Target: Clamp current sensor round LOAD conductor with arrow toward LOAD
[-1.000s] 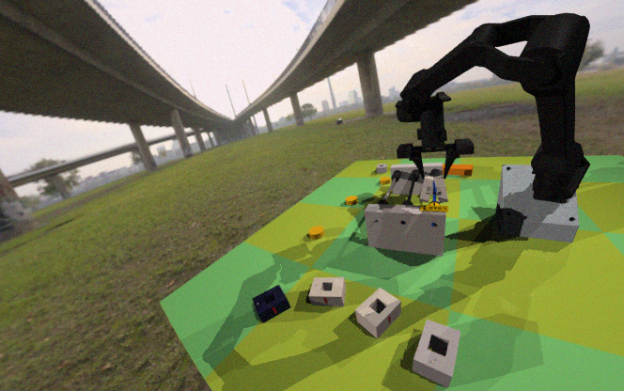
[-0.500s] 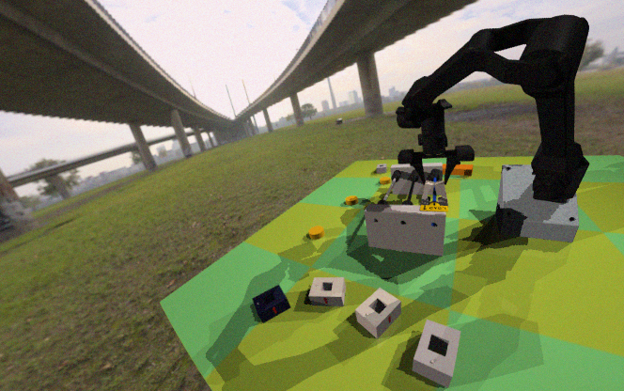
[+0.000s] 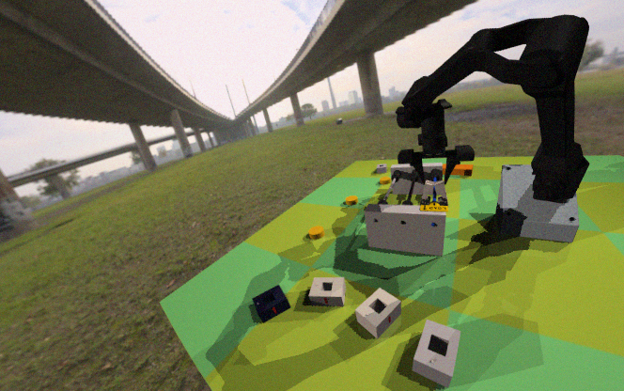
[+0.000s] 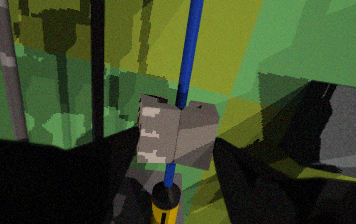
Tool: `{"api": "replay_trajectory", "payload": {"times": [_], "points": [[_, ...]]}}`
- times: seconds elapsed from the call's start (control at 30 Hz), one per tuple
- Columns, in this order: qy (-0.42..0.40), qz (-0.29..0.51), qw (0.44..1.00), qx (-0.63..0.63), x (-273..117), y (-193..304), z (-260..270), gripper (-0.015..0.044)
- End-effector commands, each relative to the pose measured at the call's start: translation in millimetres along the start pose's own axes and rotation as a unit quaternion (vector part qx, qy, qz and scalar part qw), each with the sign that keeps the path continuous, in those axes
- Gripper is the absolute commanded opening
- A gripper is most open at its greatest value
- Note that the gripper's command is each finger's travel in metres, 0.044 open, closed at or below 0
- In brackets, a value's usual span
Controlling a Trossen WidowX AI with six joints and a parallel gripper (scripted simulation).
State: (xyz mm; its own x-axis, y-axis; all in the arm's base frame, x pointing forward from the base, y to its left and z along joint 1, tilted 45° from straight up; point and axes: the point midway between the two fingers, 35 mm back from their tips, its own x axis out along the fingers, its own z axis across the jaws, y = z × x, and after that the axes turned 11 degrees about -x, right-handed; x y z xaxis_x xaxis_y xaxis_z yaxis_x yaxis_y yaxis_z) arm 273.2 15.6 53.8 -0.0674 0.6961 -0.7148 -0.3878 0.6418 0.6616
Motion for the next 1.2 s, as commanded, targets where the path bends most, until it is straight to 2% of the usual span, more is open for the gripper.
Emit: {"api": "replay_trajectory", "payload": {"times": [0.0, 0.8, 1.17], "points": [[0.0, 0.0, 1.0, -0.001, -0.5, 0.0, 0.2, 0.0], [0.0, 0.0, 1.0, -0.001, -0.5, 0.0, 0.2, 0.0], [0.0, 0.0, 1.0, -0.001, -0.5, 0.0, 0.2, 0.0289]]}}
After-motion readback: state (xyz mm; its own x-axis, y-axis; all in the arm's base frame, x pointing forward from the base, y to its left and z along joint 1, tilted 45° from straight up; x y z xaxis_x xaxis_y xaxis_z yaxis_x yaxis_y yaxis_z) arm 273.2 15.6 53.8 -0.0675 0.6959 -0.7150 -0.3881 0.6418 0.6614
